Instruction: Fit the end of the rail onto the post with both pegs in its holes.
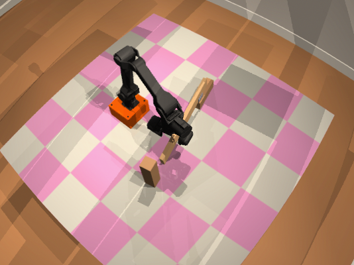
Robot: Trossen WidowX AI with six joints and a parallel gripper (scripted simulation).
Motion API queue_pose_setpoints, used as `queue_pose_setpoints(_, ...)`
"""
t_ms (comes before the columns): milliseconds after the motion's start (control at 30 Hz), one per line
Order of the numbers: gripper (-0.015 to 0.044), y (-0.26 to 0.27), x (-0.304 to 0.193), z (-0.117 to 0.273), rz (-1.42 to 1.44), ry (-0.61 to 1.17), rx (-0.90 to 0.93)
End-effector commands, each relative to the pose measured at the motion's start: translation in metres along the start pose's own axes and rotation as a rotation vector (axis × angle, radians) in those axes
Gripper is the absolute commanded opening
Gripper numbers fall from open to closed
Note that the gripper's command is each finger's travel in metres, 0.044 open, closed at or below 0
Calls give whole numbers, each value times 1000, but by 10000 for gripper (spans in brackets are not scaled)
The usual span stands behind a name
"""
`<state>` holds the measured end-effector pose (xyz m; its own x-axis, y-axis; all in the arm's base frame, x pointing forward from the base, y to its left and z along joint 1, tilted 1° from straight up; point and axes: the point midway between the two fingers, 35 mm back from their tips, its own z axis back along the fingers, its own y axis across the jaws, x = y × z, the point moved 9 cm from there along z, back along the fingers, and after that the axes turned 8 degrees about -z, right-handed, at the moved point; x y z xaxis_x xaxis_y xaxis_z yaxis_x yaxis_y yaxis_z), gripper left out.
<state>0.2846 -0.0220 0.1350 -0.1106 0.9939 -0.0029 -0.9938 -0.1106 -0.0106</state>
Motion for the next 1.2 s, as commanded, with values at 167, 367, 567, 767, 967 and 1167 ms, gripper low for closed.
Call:
queue_pose_setpoints(167, 440, 0, 0, -16, 6, 2, 8)
queue_pose_setpoints(367, 440, -1, 0, -25, 6, 2, 8)
queue_pose_setpoints(567, 440, -1, -1, -35, 6, 2, 8)
queue_pose_setpoints(767, 440, 0, -1, -45, 6, 2, 8)
queue_pose_setpoints(967, 440, 1, -1, -54, 6, 2, 8)
queue_pose_setpoints(1167, 440, 2, 0, -63, 6, 2, 8)
